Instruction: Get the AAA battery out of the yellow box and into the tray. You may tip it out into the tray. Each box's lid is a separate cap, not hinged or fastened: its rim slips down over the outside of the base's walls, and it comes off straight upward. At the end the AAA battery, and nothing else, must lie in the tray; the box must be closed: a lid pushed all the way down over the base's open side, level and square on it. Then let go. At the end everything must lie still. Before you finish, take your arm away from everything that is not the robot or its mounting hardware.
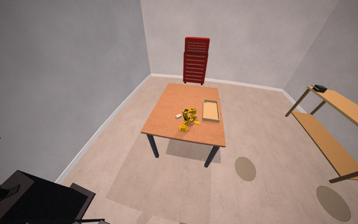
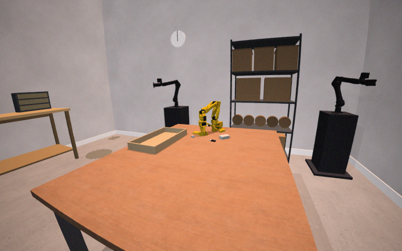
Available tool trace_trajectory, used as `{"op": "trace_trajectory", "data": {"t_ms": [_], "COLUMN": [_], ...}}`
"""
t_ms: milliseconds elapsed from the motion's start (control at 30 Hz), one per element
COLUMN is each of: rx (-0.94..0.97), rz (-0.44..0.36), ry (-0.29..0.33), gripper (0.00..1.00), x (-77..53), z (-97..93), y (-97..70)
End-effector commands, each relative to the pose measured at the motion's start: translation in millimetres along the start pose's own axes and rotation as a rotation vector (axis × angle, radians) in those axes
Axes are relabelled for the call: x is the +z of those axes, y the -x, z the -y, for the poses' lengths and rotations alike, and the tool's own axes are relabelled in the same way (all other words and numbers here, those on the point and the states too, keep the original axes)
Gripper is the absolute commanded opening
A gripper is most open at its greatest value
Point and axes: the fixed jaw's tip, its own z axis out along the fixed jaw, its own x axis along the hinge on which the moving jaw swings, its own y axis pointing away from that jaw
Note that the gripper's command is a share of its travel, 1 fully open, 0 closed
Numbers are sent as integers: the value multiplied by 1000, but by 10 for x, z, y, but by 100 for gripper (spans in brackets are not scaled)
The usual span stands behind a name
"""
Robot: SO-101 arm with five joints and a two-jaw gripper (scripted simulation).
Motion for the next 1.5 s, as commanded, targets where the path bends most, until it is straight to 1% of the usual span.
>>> {"op": "trace_trajectory", "data": {"t_ms": [0,633,1467], "rx": [2,2,2], "rz": [-10,-10,-10], "ry": [-3,-3,-3], "gripper": [22,22,24], "x": [-7,-7,-7], "z": [18,18,18], "y": [-11,-11,-11]}}
